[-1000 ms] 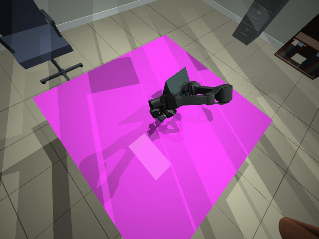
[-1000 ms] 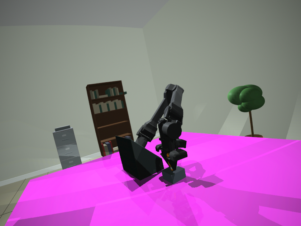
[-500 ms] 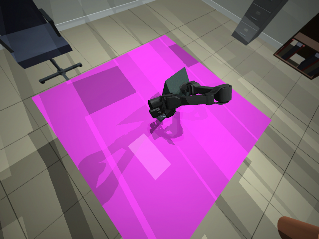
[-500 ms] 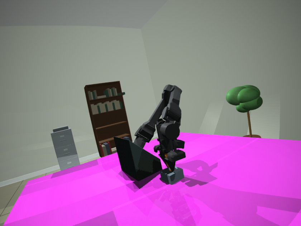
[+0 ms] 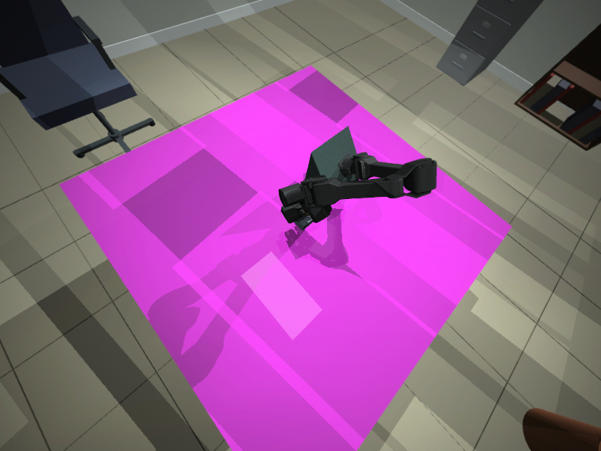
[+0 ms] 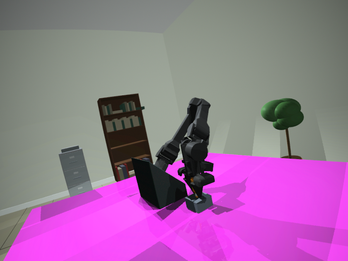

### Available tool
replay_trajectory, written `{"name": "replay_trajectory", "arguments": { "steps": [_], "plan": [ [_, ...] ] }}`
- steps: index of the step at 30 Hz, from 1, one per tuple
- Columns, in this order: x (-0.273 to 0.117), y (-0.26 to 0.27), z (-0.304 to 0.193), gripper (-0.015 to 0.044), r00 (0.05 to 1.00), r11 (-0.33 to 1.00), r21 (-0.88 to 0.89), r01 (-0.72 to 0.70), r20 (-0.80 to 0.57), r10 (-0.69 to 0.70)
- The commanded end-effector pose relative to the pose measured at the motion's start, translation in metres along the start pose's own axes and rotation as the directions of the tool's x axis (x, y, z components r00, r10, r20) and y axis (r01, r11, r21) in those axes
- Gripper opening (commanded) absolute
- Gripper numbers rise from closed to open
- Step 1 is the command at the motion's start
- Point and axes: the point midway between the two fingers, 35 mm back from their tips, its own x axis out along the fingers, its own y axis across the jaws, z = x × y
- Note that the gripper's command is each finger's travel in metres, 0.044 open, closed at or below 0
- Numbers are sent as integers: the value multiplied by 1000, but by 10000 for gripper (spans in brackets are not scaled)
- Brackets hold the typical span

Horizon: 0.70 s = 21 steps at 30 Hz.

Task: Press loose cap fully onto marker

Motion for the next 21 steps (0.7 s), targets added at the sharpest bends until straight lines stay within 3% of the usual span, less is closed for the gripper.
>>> {"name": "replay_trajectory", "arguments": {
  "steps": [1, 17, 21],
  "plan": [
    [1, 2, 0, 0, 1000, 1000, 8, -5, 6, 5],
    [0, 0, 0, 420, 1000, 1000, 0, 0, 0, 0],
    [-1, 0, -2, 440, 1000, 1000, 14, 1, -12, -1]
  ]
}}
